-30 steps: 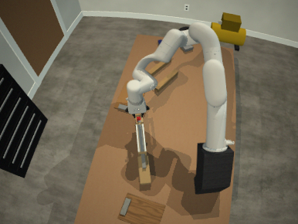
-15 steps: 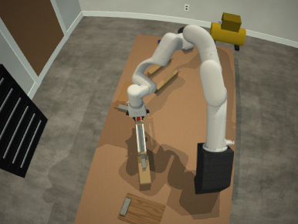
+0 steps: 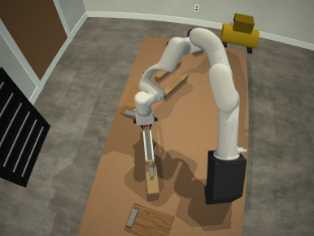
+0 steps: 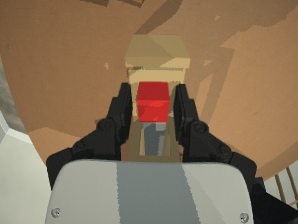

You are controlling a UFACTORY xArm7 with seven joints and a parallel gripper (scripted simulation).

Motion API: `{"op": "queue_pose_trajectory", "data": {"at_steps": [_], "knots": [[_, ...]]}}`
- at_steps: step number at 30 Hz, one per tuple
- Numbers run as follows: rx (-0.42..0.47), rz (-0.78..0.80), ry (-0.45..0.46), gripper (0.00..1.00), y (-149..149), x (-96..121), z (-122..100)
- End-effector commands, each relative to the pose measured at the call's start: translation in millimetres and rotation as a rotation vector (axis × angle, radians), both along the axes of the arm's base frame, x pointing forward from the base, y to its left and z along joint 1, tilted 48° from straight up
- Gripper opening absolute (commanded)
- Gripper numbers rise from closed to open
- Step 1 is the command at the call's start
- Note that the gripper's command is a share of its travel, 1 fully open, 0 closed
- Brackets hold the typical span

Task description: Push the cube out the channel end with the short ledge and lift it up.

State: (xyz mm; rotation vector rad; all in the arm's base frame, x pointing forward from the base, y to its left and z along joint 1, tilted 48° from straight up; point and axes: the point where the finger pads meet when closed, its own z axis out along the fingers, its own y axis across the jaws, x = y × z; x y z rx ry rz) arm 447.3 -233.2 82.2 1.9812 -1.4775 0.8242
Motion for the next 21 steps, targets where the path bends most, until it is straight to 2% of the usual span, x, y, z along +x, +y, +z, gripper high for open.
{"op": "queue_pose_trajectory", "data": {"at_steps": [1,7,8,21], "knots": [[0.0,0.003,-0.002,0.43,1.2,1.3,0.7],[0.0,0.003,-0.002,0.43,1.2,1.3,0.7],[0.0,0.003,-0.002,0.0,1.2,1.3,0.7],[0.0,0.003,-0.002,0.0,1.2,1.3,0.7]]}}
